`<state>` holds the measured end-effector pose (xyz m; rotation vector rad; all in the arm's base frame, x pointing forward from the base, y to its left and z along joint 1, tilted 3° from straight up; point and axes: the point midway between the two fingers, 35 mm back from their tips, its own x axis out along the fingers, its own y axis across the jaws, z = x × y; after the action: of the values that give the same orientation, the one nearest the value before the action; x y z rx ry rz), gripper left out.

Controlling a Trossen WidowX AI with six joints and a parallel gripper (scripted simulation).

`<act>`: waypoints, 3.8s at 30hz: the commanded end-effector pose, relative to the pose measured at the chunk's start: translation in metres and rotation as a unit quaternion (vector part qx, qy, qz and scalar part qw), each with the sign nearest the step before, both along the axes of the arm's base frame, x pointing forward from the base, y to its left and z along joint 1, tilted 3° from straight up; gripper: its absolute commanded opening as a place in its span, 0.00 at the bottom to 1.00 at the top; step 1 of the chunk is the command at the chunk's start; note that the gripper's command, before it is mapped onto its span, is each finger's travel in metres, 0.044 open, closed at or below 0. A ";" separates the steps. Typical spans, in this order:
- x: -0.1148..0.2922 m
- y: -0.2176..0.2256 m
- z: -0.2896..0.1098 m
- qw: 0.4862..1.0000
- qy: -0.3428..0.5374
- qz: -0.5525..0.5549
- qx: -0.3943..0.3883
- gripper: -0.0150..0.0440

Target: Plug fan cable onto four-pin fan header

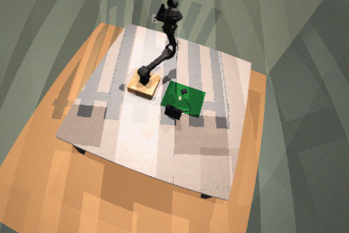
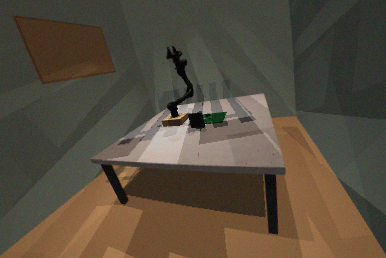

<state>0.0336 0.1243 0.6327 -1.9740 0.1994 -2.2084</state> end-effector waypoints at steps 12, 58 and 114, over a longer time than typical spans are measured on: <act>-0.035 -0.103 -0.004 0.955 -0.079 0.265 0.112 0.64; 0.321 -0.188 -0.402 -0.192 -0.708 0.271 0.623 0.61; 0.263 -0.018 -0.621 -0.038 -0.878 -0.148 0.455 0.61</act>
<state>0.2996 0.1061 0.0200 1.9793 0.9683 -1.4458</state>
